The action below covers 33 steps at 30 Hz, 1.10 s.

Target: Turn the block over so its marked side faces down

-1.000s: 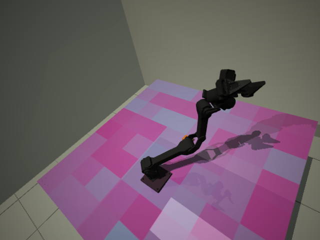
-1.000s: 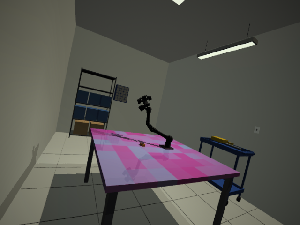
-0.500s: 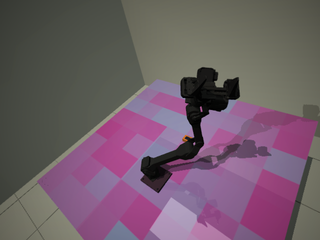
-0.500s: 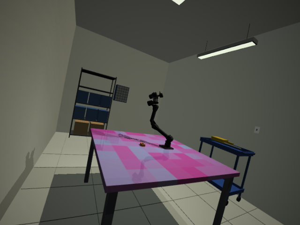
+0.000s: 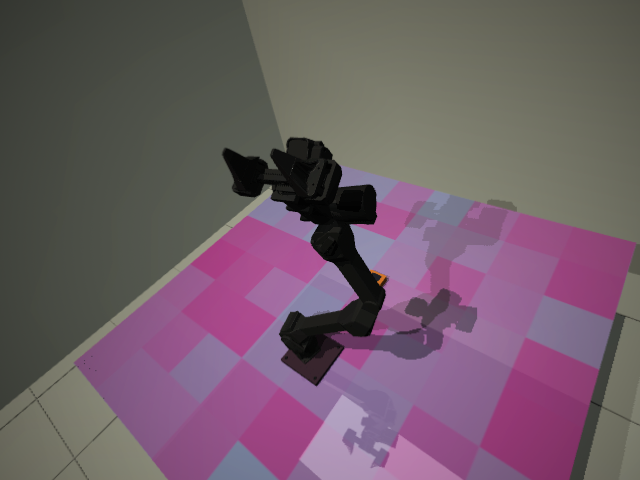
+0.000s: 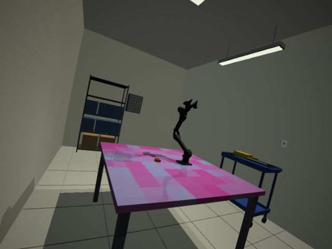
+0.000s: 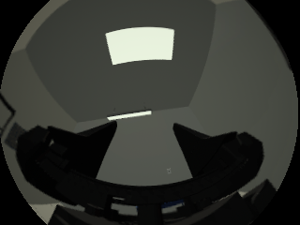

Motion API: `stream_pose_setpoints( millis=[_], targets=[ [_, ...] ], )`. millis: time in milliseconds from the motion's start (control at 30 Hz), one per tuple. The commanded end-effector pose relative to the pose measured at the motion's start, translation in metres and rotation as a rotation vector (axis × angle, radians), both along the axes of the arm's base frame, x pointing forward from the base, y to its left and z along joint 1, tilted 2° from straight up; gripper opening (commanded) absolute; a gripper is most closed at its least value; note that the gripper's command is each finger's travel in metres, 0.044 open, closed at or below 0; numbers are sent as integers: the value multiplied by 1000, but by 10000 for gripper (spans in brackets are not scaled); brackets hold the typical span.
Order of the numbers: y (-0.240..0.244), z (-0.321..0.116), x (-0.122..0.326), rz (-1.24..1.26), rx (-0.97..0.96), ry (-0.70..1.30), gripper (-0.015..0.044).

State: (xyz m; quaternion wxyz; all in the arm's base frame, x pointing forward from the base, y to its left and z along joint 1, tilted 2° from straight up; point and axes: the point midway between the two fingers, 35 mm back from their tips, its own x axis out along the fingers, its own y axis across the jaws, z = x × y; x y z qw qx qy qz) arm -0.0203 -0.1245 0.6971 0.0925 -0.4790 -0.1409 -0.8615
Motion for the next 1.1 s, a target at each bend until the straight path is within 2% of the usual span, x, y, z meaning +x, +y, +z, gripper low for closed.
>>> stream_pose_setpoints(
  millis=[0,200,467,800,1067],
  targets=[
    [59,-2,-25,-135,-154,-24,440],
    [150,-14,-46,-412,-316,-85,440],
    [267,-56,-29,-823,-526,-183,440],
    [381,-135,59,-1263,-870,-325,440],
    [413,-214,158,-1505,-1217,-353,440]
  ],
)
